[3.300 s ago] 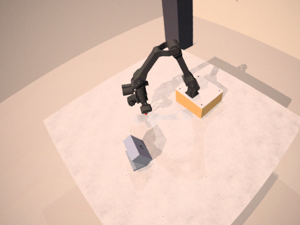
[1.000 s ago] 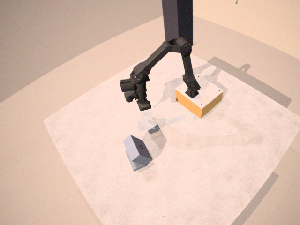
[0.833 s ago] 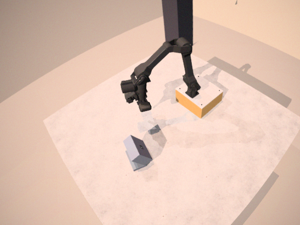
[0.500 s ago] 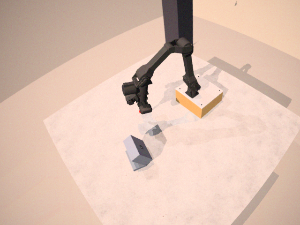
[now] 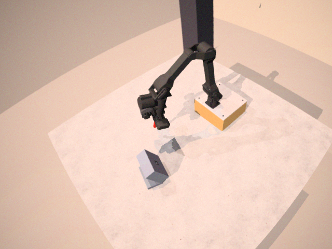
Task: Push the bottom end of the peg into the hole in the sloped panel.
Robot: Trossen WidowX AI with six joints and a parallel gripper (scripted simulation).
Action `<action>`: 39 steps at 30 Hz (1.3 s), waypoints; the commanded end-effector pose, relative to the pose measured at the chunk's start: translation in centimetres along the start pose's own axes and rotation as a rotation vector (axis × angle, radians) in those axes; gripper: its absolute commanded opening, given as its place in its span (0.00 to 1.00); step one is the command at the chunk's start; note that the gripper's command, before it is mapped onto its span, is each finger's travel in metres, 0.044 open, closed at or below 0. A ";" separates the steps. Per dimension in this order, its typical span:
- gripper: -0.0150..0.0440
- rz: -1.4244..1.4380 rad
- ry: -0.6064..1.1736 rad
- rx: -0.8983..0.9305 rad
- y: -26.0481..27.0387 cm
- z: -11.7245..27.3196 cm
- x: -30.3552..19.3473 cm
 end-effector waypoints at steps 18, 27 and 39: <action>0.25 0.016 -0.094 -0.028 2.8 0.2 -0.8; 0.25 0.022 -0.138 -0.035 4.0 0.4 -1.2; 0.25 0.027 -0.198 -0.038 5.5 0.6 -1.7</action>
Point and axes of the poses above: the point midway between the two fingers, 35 mm back from their tips, its own z axis back along the fingers, its own y axis across the jaws, x = y × z, the point moved 10 cm from there along z, back along the fingers, and after that the axes turned 4 degrees about -z, right-handed, at the moved point
